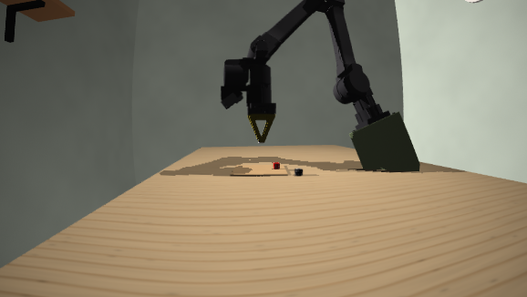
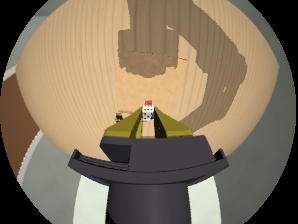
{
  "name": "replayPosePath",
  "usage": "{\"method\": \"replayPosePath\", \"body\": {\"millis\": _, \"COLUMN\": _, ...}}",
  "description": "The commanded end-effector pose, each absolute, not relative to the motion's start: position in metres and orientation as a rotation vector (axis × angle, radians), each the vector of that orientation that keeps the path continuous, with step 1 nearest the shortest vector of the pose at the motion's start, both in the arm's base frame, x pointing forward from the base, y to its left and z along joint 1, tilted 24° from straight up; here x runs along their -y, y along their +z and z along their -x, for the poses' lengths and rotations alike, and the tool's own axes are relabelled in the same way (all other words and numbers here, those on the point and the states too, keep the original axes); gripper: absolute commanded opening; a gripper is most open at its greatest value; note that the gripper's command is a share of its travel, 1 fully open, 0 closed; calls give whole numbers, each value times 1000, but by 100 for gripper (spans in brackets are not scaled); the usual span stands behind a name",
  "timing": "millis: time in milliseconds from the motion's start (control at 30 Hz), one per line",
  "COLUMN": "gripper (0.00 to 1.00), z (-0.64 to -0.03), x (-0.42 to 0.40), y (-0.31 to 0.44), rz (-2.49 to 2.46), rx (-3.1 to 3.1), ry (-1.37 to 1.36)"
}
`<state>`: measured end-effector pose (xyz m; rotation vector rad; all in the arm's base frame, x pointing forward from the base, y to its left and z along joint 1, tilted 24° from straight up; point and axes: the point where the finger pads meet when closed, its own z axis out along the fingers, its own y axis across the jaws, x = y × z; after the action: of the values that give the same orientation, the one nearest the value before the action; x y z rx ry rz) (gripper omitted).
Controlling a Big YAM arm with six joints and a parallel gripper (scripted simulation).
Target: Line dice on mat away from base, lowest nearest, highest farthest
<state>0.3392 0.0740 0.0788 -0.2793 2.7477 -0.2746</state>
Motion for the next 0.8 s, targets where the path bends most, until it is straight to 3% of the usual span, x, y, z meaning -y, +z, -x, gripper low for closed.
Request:
{"method": "replayPosePath", "body": {"millis": 0, "gripper": 11, "z": -353, "x": -70, "y": 69, "rz": 278, "rx": -2730, "ry": -274}}
{"method": "replayPosePath", "body": {"millis": 500, "gripper": 11, "z": -371, "x": -62, "y": 23, "rz": 278, "rx": -2731, "ry": -276}}
{"method": "replayPosePath", "body": {"millis": 767, "gripper": 11, "z": -382, "x": -64, "y": 35, "rz": 265, "rx": -2690, "ry": -263}}
